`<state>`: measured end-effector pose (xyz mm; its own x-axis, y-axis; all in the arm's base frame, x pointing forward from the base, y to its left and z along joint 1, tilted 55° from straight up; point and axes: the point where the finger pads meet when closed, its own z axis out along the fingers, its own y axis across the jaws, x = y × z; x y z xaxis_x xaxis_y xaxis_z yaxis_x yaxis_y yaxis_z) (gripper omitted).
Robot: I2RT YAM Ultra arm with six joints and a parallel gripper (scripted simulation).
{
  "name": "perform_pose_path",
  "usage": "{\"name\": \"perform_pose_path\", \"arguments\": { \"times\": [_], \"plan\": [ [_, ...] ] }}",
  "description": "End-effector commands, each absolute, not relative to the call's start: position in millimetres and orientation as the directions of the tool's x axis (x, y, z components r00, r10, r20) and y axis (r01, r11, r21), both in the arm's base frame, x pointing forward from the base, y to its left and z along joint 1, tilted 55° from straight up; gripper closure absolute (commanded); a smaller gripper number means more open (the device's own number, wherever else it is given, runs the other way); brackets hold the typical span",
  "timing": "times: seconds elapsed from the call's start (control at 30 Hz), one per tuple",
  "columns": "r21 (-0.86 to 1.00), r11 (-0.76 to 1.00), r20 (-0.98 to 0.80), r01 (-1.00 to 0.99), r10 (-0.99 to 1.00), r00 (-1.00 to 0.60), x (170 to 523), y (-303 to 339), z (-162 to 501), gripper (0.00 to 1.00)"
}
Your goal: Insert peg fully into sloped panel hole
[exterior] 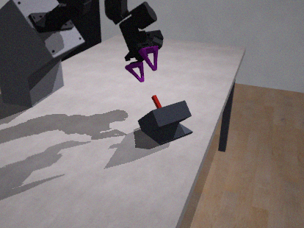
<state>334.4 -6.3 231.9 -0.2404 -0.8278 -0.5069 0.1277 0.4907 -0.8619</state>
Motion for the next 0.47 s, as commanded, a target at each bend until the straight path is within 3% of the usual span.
{"name": "perform_pose_path", "arguments": {
  "times": [0.0,0.43],
  "plan": [
    [-0.863,0.490,-0.505,0.125,-0.824,-0.258,326,-7,229,0.00],
    [-0.861,0.492,-0.507,0.128,-0.823,-0.257,314,0,230,0.00]
  ]
}}
